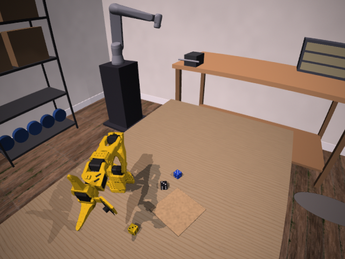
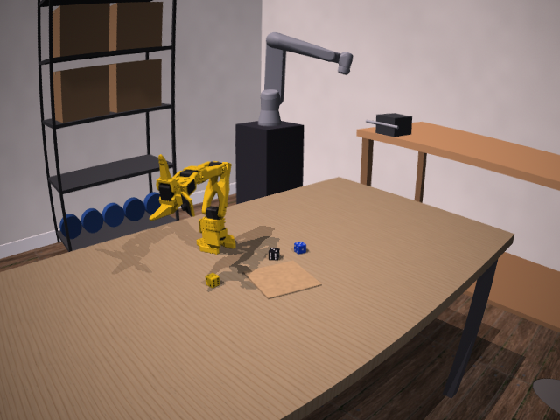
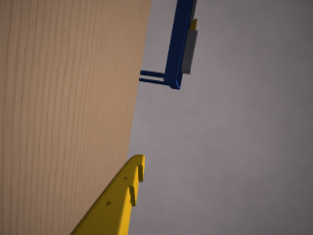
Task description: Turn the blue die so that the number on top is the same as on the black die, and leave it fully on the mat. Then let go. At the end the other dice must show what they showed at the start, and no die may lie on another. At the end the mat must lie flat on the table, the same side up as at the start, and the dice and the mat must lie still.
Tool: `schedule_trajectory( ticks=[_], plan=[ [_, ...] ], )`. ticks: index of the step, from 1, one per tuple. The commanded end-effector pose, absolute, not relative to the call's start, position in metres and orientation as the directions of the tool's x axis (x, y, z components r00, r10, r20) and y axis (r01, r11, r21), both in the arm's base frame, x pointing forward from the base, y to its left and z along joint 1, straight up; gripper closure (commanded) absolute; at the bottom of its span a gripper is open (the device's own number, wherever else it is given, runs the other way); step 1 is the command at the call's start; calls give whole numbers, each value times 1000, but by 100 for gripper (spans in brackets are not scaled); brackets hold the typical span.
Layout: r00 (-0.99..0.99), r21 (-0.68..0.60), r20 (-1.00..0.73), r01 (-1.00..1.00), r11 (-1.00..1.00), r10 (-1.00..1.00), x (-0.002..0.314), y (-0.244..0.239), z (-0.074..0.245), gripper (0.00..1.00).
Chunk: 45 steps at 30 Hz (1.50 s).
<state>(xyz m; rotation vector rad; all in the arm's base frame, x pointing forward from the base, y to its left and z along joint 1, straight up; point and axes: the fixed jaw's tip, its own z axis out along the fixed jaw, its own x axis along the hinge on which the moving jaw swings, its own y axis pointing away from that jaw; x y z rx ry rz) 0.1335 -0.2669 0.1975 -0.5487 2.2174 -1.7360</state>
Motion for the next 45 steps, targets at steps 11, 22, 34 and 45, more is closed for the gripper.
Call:
schedule_trajectory(
  ticks=[11,22,34,45],
  plan=[
    [-725,-881,-321,-8,473,-609,192,-174,184,19],
    [-602,-646,-560,-113,755,-570,205,-79,146,33],
    [-615,-316,-655,-304,899,-438,178,8,100,50],
    [-712,-74,-597,-409,909,-369,137,54,64,63]
  ],
)
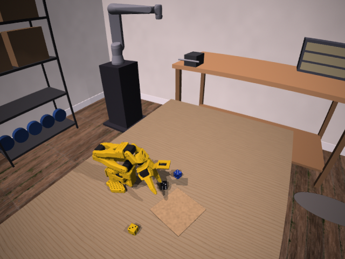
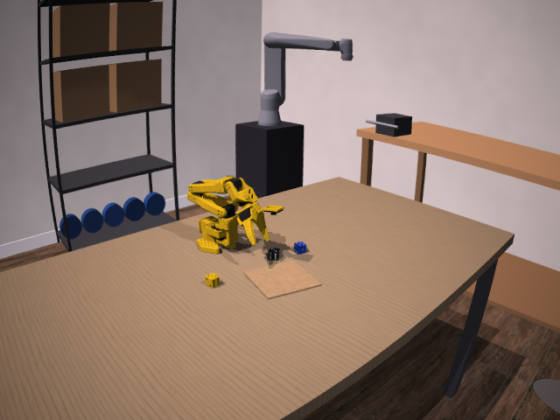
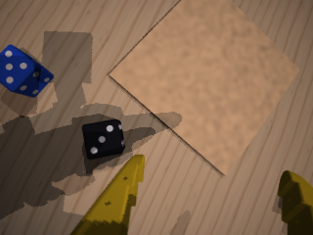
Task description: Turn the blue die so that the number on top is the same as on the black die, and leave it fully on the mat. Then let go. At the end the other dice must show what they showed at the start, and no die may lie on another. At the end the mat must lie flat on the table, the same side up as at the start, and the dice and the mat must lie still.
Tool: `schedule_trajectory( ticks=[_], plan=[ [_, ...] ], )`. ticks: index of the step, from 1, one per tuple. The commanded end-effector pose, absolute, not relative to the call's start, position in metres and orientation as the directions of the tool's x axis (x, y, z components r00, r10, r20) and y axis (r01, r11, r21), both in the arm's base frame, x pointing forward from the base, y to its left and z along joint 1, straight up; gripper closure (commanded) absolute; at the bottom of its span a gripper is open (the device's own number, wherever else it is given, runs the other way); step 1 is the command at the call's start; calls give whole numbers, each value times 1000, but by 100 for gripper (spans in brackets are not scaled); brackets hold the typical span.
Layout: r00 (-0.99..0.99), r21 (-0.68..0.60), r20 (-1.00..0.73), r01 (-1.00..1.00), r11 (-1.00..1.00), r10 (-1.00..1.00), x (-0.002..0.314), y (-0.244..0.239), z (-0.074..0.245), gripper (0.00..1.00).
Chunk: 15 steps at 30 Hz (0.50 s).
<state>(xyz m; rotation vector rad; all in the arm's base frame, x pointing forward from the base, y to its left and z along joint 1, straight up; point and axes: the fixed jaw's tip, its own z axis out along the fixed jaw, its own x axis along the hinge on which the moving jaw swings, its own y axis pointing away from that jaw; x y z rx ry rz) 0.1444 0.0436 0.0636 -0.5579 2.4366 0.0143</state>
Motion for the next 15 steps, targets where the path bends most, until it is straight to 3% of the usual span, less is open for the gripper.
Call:
schedule_trajectory(
  ticks=[1,15],
  plan=[
    [-719,-61,-590,-413,909,-367,134,56,61,64],
    [-758,6,-544,-431,902,-359,118,66,49,68]
  ],
)
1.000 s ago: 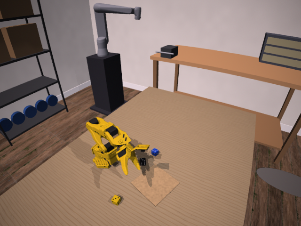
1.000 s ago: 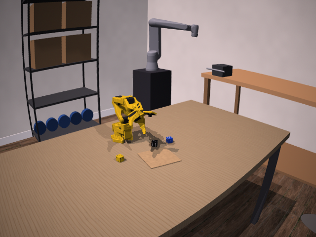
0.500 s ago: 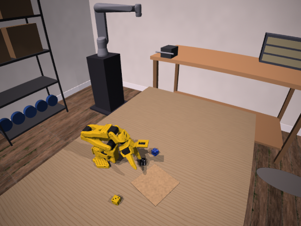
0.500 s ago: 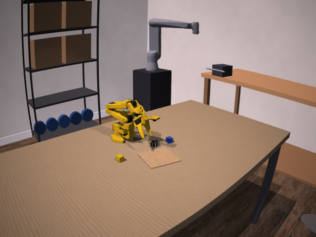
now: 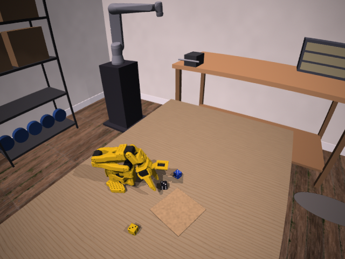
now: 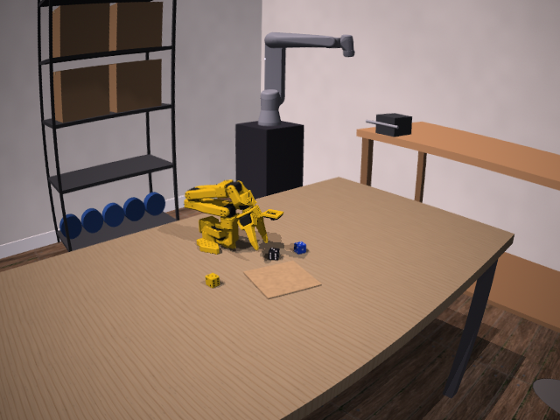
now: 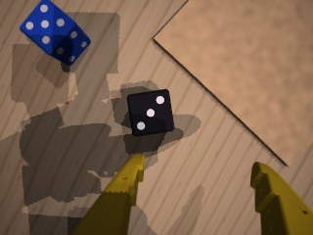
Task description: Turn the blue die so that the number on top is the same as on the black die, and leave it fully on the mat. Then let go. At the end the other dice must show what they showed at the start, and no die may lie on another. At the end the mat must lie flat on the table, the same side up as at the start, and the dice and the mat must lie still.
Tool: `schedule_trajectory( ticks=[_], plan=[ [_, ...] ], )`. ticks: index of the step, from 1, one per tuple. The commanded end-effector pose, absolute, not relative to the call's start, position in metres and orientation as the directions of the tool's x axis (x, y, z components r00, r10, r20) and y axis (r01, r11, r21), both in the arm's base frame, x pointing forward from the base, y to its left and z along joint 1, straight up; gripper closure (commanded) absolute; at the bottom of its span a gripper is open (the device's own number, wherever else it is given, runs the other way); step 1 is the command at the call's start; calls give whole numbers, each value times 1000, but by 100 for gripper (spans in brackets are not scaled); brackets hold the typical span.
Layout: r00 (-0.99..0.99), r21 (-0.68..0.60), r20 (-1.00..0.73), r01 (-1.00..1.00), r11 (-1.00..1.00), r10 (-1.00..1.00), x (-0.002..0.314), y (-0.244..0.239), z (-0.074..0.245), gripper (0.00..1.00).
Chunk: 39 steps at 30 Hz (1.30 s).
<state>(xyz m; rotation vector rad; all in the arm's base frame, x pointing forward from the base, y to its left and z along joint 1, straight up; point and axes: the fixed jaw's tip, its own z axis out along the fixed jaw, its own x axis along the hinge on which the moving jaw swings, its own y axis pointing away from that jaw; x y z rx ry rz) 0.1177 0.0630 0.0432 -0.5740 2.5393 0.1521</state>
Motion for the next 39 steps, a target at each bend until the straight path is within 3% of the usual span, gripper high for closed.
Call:
schedule_trajectory(
  ticks=[1,39],
  plan=[
    [-759,6,-544,-431,902,-359,118,67,49,68],
    [-743,12,-571,-433,901,-349,120,69,55,69]
  ],
)
